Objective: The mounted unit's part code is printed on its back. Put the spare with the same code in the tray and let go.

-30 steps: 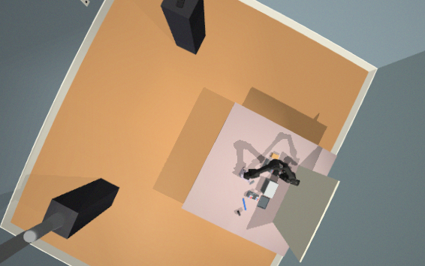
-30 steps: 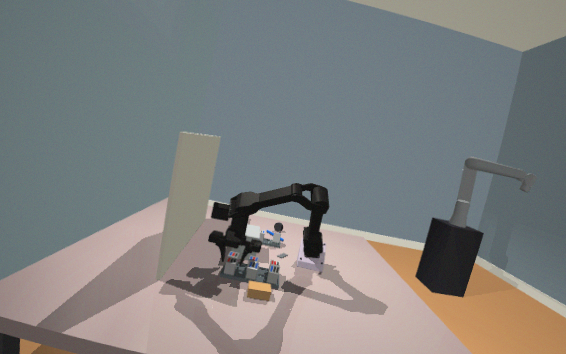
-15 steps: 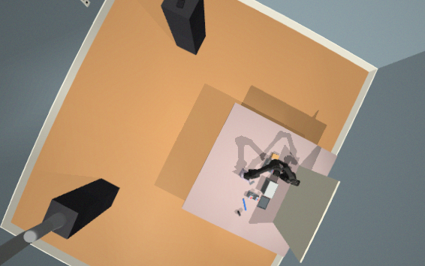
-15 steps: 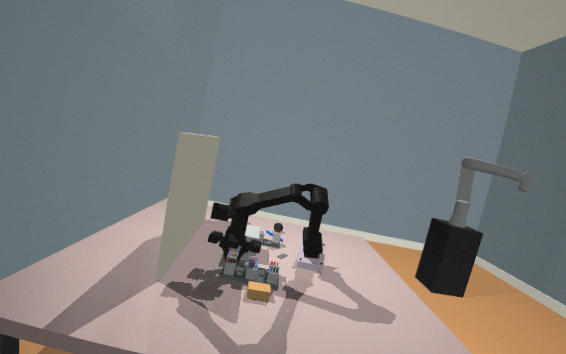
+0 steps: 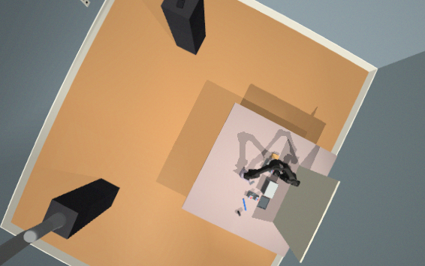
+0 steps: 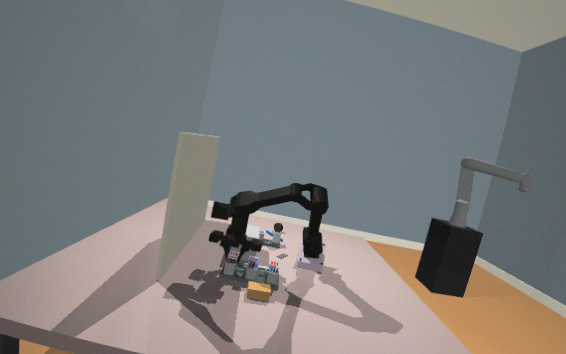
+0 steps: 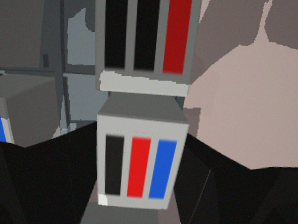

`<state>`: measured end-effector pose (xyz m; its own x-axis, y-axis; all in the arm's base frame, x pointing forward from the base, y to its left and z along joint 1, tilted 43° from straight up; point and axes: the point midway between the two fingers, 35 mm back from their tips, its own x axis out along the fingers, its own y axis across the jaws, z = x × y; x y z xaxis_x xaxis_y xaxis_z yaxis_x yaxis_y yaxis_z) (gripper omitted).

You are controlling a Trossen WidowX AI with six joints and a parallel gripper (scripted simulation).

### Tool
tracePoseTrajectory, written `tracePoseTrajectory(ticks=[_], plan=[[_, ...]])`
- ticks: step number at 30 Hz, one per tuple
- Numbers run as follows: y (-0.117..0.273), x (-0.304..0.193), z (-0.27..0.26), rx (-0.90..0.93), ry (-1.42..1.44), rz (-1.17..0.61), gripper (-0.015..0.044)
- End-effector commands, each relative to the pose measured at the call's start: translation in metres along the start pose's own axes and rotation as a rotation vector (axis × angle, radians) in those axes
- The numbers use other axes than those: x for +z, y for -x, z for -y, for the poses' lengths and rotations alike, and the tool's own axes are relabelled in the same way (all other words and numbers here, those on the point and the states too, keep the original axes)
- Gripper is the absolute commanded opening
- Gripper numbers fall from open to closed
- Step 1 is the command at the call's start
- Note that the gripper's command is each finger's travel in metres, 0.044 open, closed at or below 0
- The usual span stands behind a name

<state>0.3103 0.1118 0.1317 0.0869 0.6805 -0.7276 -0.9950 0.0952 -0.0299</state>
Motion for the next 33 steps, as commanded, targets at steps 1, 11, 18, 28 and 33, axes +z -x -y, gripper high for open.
tracePoseTrajectory(ticks=[1, 11, 18, 28, 33], plan=[[0.020, 0.000, 0.005, -0.013, 0.006, -0.002, 0.0000], [0.073, 0.000, 0.002, -0.012, 0.002, -0.005, 0.0000], [0.074, 0.000, 0.002, -0.012, 0.002, -0.005, 0.0000], [0.099, -0.002, 0.001, -0.011, -0.023, -0.007, 0.0000], [0.123, -0.001, -0.001, -0.017, -0.038, -0.002, 0.0000]])
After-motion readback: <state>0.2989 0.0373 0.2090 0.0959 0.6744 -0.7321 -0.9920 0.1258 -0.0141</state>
